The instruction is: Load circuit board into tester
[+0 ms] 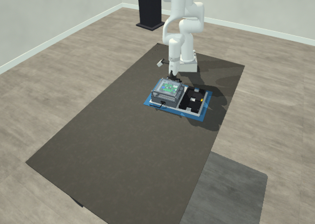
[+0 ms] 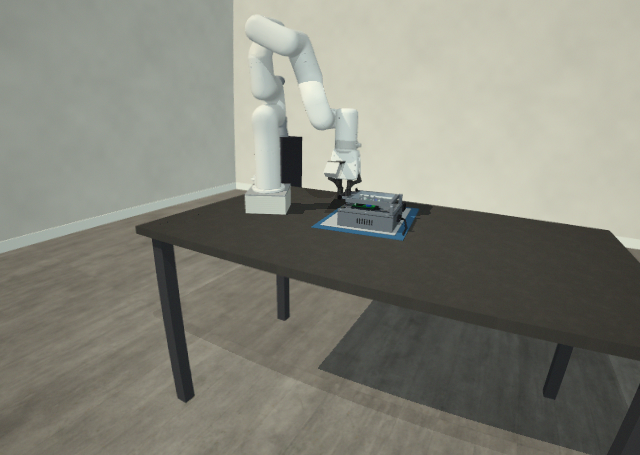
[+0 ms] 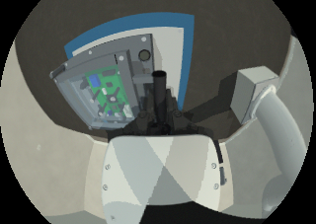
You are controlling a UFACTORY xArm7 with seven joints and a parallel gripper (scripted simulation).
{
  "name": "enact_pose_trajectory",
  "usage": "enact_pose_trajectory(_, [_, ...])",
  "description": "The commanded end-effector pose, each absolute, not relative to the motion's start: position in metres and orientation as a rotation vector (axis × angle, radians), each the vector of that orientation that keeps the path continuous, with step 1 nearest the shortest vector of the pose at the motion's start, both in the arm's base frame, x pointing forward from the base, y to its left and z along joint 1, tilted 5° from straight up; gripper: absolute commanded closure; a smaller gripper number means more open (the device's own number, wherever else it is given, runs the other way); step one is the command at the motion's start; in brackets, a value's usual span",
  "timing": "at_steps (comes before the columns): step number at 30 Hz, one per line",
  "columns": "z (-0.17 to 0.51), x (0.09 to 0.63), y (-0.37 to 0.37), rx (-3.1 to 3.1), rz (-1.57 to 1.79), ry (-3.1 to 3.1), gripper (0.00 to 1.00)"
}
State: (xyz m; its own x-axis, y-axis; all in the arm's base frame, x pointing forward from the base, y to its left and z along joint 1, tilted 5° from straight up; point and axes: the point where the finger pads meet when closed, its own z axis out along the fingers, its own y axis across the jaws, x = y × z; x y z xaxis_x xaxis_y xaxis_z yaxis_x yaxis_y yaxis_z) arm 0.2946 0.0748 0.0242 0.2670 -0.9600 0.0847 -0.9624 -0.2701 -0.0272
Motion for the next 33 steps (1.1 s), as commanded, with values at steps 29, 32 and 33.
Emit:
enact_pose_trajectory(29, [0.0247, 0.2956, 0.0752, 2.479, 0.133, -1.881, 0.49])
enact_pose_trajectory(32, [0.0247, 0.2956, 0.0752, 2.479, 0.133, -1.881, 0.49])
enact_pose_trajectory(33, [0.0247, 0.2956, 0.0752, 2.479, 0.133, -1.881, 0.49])
